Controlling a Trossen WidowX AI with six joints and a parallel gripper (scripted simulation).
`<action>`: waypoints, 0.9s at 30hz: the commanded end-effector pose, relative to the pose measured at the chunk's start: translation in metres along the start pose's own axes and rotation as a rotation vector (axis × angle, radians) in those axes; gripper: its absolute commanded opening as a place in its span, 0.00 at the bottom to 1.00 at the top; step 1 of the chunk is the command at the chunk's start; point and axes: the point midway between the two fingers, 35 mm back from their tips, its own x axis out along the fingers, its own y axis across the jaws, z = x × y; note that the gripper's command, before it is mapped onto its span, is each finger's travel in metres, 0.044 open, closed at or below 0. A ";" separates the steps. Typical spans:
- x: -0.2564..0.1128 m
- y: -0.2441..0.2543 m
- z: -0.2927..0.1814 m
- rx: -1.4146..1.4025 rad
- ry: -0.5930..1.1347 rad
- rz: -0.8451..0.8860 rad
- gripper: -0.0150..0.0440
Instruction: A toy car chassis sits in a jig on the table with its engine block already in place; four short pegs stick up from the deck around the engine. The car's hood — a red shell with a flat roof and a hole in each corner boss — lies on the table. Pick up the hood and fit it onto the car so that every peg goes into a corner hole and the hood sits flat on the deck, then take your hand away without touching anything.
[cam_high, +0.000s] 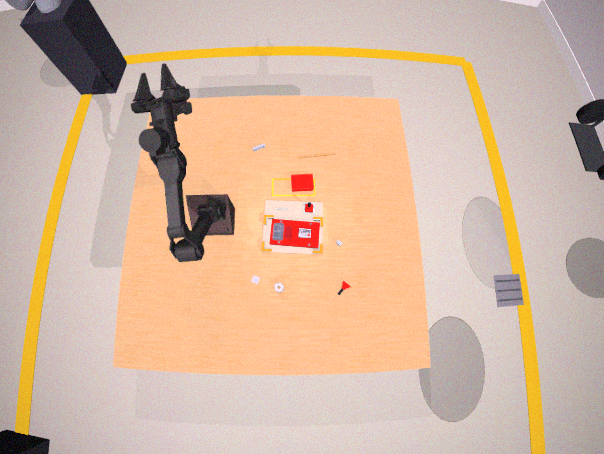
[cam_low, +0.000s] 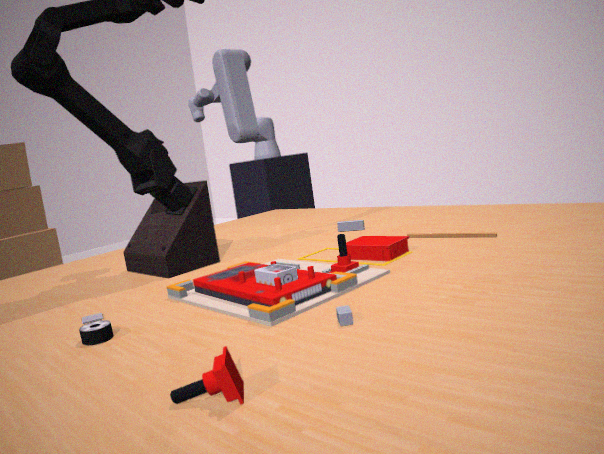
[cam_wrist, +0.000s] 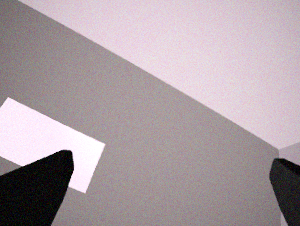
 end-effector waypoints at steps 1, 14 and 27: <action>0.008 0.012 0.032 -0.060 -0.096 0.018 1.00; 0.008 0.069 0.178 -0.337 -0.548 -0.002 1.00; -0.062 0.119 0.352 -0.597 -1.099 -0.320 1.00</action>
